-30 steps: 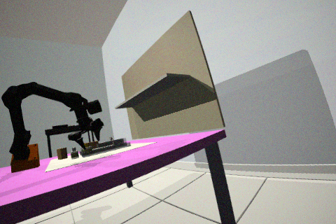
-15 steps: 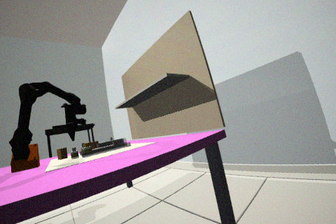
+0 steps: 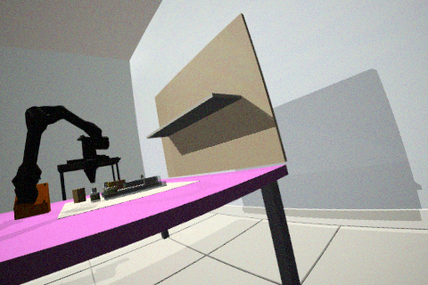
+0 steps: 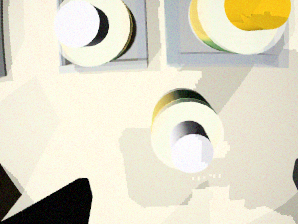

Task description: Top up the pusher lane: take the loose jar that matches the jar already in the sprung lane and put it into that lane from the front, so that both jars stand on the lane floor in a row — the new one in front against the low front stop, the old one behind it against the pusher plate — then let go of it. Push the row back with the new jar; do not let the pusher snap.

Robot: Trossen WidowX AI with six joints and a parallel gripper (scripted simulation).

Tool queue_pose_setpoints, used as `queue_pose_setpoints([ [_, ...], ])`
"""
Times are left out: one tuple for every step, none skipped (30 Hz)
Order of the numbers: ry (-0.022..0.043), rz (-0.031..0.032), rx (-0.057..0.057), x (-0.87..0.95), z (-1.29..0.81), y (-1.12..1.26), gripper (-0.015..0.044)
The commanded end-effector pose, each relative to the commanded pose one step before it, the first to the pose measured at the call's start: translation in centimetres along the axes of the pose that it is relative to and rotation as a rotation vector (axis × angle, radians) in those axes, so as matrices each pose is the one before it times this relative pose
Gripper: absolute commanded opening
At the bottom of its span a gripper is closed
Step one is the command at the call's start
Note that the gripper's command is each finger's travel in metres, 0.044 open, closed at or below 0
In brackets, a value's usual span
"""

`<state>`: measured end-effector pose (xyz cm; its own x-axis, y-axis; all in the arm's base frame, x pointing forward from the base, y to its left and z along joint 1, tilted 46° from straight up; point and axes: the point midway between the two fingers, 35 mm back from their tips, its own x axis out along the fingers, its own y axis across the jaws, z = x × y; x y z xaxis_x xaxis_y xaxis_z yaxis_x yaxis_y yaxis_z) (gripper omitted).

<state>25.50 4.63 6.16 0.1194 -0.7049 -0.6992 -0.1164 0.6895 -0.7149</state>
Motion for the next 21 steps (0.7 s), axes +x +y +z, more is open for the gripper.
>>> queue_pose_setpoints([
  [-0.00388, -0.00435, -0.0083, 0.887, 0.048, -0.009, 0.044],
  [-0.00004, -0.00025, 0.0001, 0.338, 0.058, -0.055, 0.044],
  [-0.00001, -0.00013, 0.0, 0.135, 0.022, -0.023, 0.044],
  [-0.00003, 0.00002, 0.0, 0.121, 0.001, 0.001, 0.044],
  [-0.00007, -0.00001, 0.0, 0.363, 0.0, 0.002, 0.044],
  [-0.00007, -0.00016, 0.0, 0.542, -0.01, -0.002, 0.044],
  [-0.00002, -0.00021, 0.0, 0.36, -0.013, -0.004, 0.044],
  [0.0, -0.00009, 0.0, 0.12, -0.005, -0.002, 0.044],
  [0.0, 0.0, 0.0, 0.0, 0.0, 0.0, 0.044],
  [-0.00001, 0.00002, 0.0, 0.026, 0.001, 0.001, 0.044],
  [-0.00002, 0.00005, 0.0, 0.078, 0.004, 0.002, 0.044],
  [-0.00004, 0.00007, 0.0, 0.13, 0.007, 0.003, 0.044],
  [-0.00004, 0.00007, 0.0, 0.161, 0.007, 0.003, 0.044],
  [-0.00004, 0.00005, 0.0, 0.161, 0.006, 0.002, 0.044],
  [-0.00004, 0.00003, 0.0, 0.161, 0.005, 0.002, 0.044],
  [-0.00003, 0.00001, 0.0, 0.16, 0.004, 0.001, 0.044],
  [-0.00003, 0.0, 0.0, 0.16, 0.003, 0.001, 0.044],
  [-0.00003, -0.00002, 0.0, 0.16, 0.002, 0.0, 0.044],
  [-0.00002, -0.00004, 0.0, 0.16, 0.001, -0.001, 0.044],
  [-0.00002, -0.00005, 0.0, 0.159, 0.0, -0.001, 0.044],
  [-0.00001, -0.00007, 0.0, 0.159, -0.001, -0.002, 0.044],
])
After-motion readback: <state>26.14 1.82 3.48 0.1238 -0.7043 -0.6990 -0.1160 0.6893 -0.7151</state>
